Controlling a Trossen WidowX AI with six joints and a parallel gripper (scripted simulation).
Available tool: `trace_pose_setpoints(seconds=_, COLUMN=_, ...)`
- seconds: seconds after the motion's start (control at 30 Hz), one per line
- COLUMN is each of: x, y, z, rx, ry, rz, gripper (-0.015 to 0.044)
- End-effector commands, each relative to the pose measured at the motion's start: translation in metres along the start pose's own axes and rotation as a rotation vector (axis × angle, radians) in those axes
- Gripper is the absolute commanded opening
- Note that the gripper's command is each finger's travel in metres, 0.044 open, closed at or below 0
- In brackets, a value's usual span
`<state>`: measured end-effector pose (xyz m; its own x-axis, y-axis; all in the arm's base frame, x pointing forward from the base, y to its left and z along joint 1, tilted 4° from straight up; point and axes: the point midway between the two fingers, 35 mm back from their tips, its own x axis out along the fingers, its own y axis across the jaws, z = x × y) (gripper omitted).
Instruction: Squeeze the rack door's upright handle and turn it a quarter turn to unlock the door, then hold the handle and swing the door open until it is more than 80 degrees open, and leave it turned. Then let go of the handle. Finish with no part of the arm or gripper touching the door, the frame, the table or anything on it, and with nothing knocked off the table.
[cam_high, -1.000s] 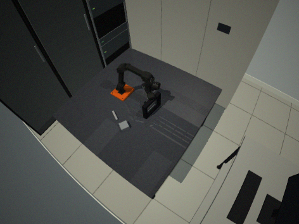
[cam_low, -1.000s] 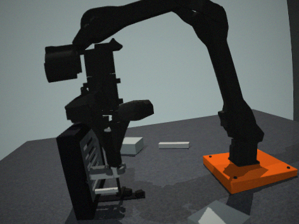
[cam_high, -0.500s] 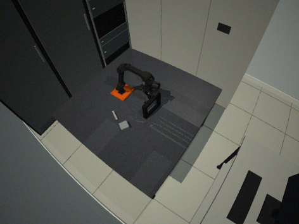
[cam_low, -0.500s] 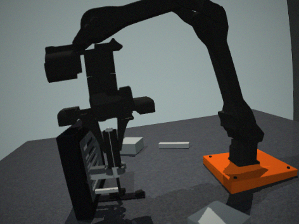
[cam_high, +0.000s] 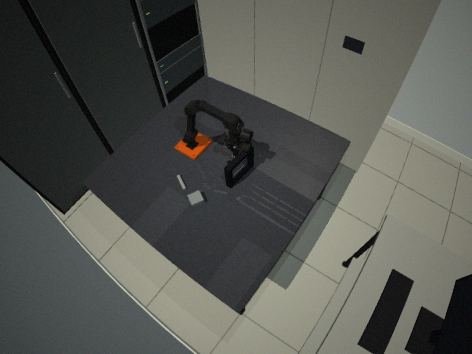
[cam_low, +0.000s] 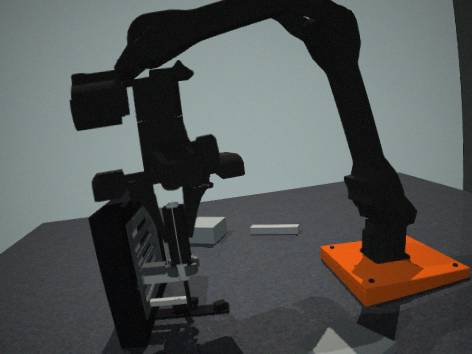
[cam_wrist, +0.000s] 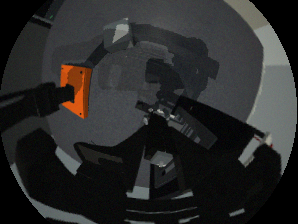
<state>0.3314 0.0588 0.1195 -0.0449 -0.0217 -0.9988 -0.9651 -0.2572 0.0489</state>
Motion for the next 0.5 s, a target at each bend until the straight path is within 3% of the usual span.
trace_pose_setpoints(seconds=0.0, x=0.0003, y=-0.0004, z=-0.0010, rx=-0.020, ry=0.006, rz=-0.001, gripper=0.0184)
trace_pose_setpoints(seconds=0.17, x=0.0003, y=-0.0004, z=-0.0010, rx=-0.020, ry=0.006, rz=-0.001, gripper=0.0299)
trace_pose_setpoints(seconds=0.47, x=0.0002, y=-0.0004, z=-0.0010, rx=0.351, ry=0.006, rz=-0.002, gripper=0.0299)
